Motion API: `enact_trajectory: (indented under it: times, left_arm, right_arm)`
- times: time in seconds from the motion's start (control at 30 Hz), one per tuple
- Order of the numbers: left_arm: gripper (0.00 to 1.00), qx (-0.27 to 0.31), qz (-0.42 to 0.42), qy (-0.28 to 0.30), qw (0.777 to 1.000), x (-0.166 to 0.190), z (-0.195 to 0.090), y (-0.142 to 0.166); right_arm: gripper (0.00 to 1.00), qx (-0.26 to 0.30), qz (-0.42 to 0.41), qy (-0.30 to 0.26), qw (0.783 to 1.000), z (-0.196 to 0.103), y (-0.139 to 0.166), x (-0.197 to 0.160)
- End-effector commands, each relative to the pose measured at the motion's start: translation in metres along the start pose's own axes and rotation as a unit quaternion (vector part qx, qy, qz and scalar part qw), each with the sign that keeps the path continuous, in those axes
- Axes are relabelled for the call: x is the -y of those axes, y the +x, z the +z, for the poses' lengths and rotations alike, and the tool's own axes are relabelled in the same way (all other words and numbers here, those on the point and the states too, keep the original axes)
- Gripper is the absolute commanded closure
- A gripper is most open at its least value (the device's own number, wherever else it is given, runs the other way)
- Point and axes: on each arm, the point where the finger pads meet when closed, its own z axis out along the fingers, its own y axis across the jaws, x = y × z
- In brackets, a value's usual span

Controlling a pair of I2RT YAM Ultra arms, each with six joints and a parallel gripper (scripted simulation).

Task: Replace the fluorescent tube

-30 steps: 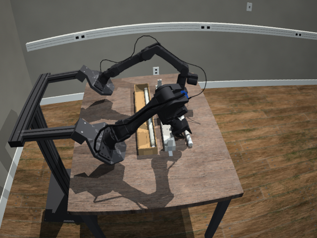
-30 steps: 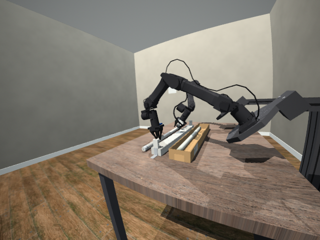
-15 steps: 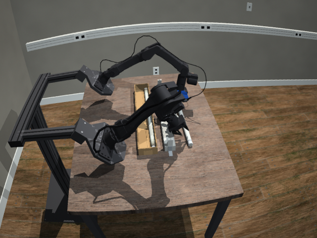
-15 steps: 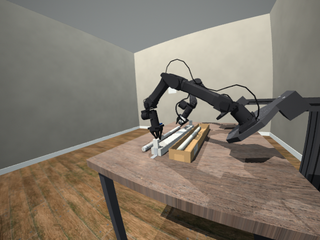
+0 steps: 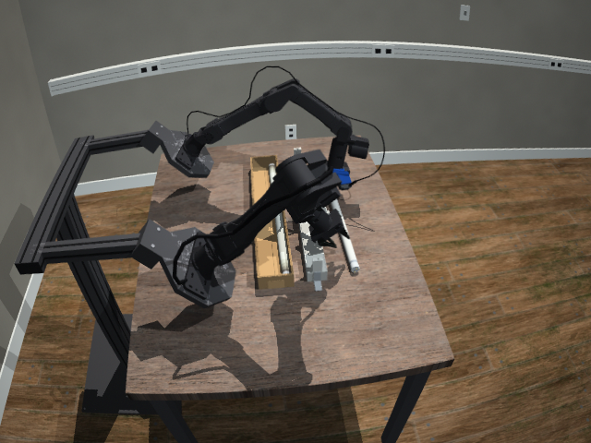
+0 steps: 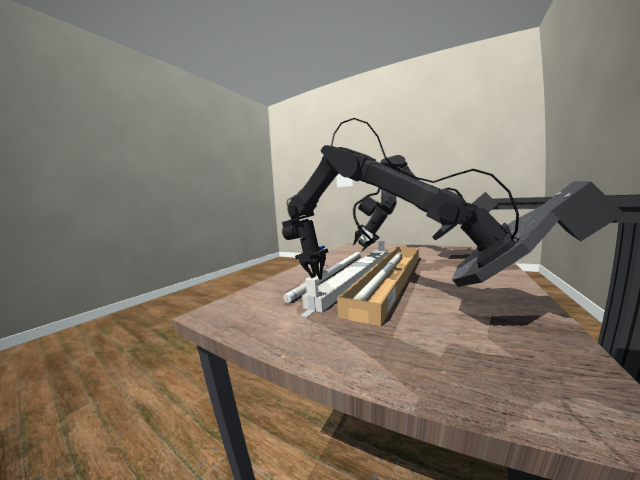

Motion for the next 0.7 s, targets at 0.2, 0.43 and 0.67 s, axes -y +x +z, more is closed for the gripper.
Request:
enact_trajectory:
  times: [0.2, 0.43, 0.67]
  left_arm:
    - [0.89, 0.014, 0.003, -0.034, 0.999, -0.015, -0.028, -0.004]
    - [0.89, 0.014, 0.003, -0.034, 0.999, -0.015, -0.028, -0.004]
    - [0.89, 0.014, 0.003, -0.034, 0.999, -0.015, -0.028, -0.004]
  right_arm:
    - [0.51, 0.022, 0.000, -0.028, 0.999, 0.003, -0.023, 0.005]
    - [0.51, 0.006, -0.033, -0.097, 0.995, 0.005, -0.029, -0.006]
    - [0.51, 0.037, -0.015, -0.115, 0.993, -0.003, -0.058, 0.028]
